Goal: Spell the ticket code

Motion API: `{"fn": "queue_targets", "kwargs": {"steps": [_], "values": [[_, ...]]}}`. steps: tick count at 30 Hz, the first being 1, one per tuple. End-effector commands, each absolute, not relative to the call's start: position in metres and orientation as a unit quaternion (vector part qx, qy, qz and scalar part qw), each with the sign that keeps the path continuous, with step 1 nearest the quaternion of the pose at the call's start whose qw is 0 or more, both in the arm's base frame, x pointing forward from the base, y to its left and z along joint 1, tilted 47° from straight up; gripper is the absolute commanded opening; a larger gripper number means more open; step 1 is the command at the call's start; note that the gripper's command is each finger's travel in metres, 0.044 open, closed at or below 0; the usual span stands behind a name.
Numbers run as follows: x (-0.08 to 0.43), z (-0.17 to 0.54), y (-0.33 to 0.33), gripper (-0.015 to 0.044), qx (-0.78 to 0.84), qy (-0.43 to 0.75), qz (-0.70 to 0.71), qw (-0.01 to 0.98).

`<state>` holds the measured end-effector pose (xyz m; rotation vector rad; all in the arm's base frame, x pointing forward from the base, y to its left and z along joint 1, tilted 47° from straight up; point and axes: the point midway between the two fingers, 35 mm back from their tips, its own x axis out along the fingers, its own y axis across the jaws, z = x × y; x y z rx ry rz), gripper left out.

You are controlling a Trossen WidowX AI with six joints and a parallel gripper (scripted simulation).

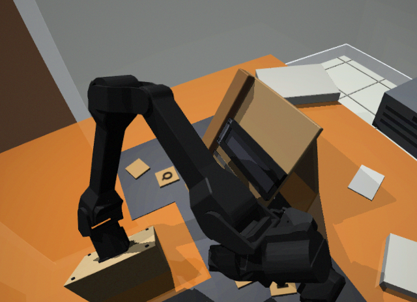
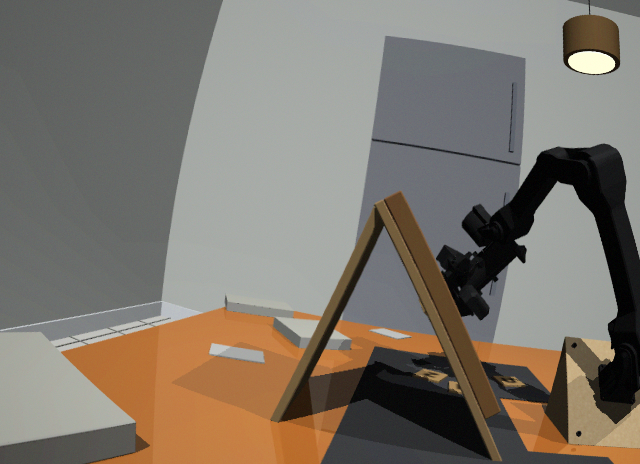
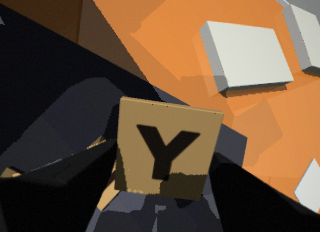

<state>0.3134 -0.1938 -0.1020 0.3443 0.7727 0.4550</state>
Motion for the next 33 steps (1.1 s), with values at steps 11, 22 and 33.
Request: {"fn": "queue_targets", "kwargs": {"steps": [11,22,33], "values": [[0.329,-0.051,-0.203,0.0,0.322,0.294,0.157,0.886],[0.331,-0.038,-0.204,0.0,0.359,0.276,0.152,0.879],[0.331,-0.037,-0.201,0.0,0.359,0.276,0.152,0.879]]}}
